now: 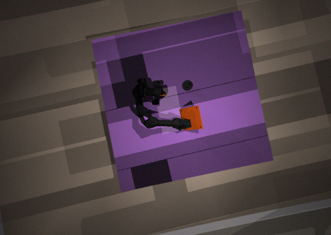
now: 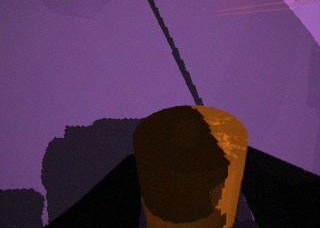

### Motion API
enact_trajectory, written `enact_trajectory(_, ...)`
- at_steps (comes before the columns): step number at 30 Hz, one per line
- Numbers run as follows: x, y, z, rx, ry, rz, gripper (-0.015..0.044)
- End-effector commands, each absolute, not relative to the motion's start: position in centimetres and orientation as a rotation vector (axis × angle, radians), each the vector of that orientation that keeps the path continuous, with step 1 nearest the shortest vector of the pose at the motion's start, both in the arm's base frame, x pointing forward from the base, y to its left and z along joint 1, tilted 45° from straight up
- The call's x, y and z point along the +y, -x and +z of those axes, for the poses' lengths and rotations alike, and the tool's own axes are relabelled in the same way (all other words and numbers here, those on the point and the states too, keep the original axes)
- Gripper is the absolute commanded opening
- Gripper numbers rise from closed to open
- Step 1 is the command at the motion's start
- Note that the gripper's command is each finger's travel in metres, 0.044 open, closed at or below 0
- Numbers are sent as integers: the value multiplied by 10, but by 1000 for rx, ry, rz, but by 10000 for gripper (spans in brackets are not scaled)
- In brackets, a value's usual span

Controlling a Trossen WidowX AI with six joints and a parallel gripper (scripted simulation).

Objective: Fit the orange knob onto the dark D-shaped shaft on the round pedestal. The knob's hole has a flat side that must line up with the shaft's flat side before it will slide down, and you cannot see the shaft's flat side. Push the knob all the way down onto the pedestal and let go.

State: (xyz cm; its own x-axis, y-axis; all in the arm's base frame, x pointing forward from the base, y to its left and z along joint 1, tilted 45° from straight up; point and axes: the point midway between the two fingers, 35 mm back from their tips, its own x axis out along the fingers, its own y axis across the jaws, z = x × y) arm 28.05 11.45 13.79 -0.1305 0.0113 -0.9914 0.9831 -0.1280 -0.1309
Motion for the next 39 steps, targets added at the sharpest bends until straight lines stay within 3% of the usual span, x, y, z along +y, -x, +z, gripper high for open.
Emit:
enact_trajectory(1, 117, -281, 140, 1199, -1186, -1432, 180)
enact_trajectory(22, 129, -283, 149, 1100, -1084, -1472, 180)
enact_trajectory(25, 128, -283, 148, 1105, -1081, -1474, 259)
enact_trajectory(39, 128, -283, 148, 1105, -1081, -1474, 260)
